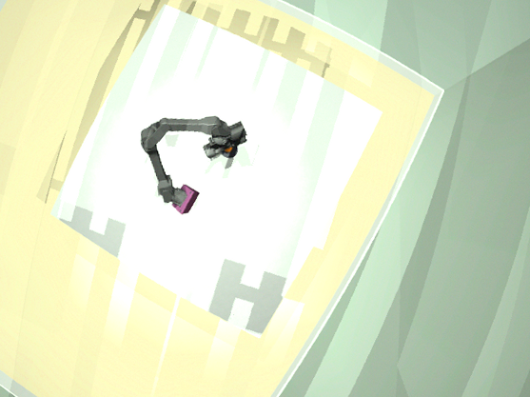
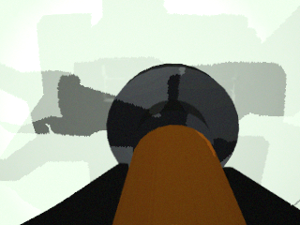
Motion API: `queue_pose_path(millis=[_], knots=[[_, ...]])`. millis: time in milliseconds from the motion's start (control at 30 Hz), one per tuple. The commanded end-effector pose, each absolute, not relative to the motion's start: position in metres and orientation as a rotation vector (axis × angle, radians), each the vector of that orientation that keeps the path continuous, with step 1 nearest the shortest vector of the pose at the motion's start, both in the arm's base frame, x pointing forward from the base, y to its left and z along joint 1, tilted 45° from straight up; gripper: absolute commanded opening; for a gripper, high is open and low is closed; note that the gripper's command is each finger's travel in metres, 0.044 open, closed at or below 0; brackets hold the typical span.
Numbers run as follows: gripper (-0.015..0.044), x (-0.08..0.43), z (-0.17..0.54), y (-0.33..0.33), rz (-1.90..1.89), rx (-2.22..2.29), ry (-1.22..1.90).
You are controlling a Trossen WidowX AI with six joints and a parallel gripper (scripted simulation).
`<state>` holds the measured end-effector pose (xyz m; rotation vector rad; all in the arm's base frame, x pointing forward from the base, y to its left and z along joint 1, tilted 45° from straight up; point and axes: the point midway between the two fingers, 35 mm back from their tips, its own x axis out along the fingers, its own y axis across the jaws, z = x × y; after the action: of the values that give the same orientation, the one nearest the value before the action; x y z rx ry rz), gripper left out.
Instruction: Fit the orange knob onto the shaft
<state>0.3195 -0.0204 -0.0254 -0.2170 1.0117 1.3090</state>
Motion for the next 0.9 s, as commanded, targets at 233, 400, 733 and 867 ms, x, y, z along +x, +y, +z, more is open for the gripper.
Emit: queue_pose_path(millis=[233, 400, 733, 867], knots=[[0.0, 0.3185, -0.0257, -0.02, 1.317, -0.226, 1.002], [0.0, 0.3184, -0.0259, -0.0199, 1.304, -0.207, 1.018], [0.0, 0.3185, -0.0302, -0.0151, 1.289, -0.186, 1.035], [0.0, 0.3181, -0.0319, -0.0131, 1.304, -0.207, 1.017]])
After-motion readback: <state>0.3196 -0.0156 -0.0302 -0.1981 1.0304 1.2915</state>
